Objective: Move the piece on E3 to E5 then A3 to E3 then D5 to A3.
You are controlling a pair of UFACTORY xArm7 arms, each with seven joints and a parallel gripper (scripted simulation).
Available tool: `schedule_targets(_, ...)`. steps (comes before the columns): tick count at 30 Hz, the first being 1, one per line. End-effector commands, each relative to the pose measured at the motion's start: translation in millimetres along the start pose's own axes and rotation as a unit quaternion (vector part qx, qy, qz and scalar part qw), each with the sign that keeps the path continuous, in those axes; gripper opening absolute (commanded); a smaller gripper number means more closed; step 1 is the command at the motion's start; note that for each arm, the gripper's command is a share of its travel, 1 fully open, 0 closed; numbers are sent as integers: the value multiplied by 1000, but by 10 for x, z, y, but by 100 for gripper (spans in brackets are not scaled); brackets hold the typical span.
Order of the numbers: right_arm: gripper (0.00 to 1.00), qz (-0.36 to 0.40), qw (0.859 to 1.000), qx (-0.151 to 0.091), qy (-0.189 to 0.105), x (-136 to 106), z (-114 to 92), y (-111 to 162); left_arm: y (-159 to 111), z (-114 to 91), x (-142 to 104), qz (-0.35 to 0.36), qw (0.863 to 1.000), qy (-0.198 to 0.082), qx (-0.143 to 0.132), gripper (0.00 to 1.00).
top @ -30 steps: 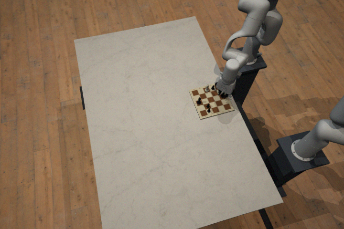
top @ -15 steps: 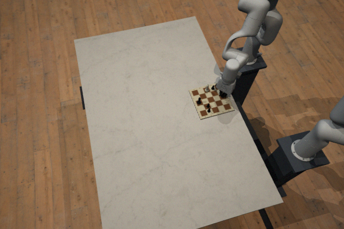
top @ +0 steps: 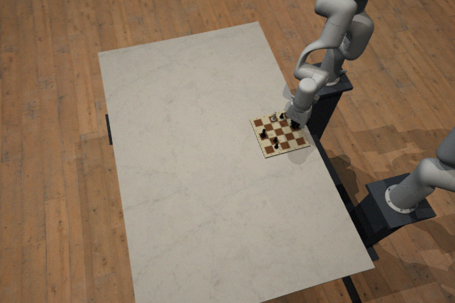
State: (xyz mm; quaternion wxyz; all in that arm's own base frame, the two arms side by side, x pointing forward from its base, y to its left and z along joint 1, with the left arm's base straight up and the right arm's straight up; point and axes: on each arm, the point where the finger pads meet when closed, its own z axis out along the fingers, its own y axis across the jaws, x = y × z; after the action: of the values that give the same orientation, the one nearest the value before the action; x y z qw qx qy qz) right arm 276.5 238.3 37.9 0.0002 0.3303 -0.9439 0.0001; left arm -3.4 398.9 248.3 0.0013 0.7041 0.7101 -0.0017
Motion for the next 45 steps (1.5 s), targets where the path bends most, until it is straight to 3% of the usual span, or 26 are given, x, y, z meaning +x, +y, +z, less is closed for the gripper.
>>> schedule_targets(1, 0, 0, 1000, 0, -2, -13, -9, -1, 1, -16, 11, 0, 1000, 2, 0, 100)
schedule_targets(21, 0, 0, 1000, 0, -2, -13, -56, -1, 1, -16, 11, 0, 1000, 2, 0, 100)
schedule_targets(25, 0, 0, 1000, 0, -2, -13, -232, -1, 1, -16, 11, 0, 1000, 2, 0, 100)
schedule_targets(30, 0, 0, 1000, 0, -2, -13, -617, -1, 1, -16, 11, 0, 1000, 2, 0, 100)
schedule_targets(33, 0, 0, 1000, 0, -2, -13, -668, -1, 1, -16, 11, 0, 1000, 2, 0, 100)
schedule_targets(37, 0, 0, 1000, 0, -2, -12, -917, 0, 1, -16, 11, 0, 1000, 2, 0, 100)
schedule_targets(45, 0, 0, 1000, 0, -2, -12, -1012, 0, 1, -16, 11, 0, 1000, 2, 0, 100)
